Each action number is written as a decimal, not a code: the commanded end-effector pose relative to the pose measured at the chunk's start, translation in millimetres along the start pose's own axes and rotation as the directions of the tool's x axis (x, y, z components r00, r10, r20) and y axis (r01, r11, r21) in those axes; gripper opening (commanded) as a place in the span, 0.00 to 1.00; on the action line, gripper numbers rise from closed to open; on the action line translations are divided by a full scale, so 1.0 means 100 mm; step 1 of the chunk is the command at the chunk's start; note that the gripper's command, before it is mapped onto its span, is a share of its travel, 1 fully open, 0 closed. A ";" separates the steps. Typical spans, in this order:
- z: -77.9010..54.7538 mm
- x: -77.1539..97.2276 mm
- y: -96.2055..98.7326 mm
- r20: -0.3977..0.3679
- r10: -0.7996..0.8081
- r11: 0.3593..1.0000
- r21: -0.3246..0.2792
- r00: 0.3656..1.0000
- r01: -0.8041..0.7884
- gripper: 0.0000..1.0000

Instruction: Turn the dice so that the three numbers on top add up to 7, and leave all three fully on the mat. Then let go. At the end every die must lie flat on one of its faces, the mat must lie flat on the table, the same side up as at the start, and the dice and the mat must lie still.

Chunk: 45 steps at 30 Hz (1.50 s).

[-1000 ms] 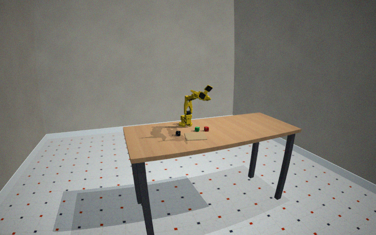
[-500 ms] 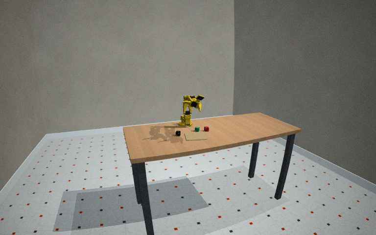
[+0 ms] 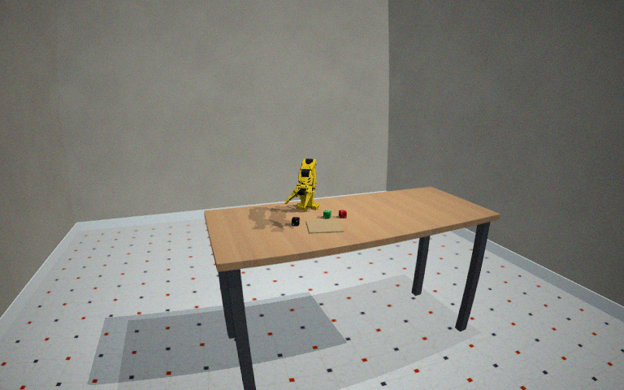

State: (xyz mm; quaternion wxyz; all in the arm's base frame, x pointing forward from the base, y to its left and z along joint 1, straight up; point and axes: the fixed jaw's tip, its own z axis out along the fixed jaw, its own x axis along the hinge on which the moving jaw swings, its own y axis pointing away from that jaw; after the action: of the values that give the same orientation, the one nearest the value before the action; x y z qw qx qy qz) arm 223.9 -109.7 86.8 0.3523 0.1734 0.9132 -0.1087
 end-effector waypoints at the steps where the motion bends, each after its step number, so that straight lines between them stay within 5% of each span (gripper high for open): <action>1: -0.08 0.28 -0.17 -0.034 0.110 0.992 0.058 0.993 -0.107 0.41; 9: -0.07 0.59 -0.26 -0.122 0.209 0.975 0.103 0.970 -0.197 0.35; 45: -0.10 0.57 -0.29 -0.101 0.230 0.969 0.114 0.968 -0.219 0.35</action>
State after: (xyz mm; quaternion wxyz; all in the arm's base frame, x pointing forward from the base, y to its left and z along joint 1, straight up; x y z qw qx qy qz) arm 167.1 -116.1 51.8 0.2880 0.2901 0.9070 -0.1008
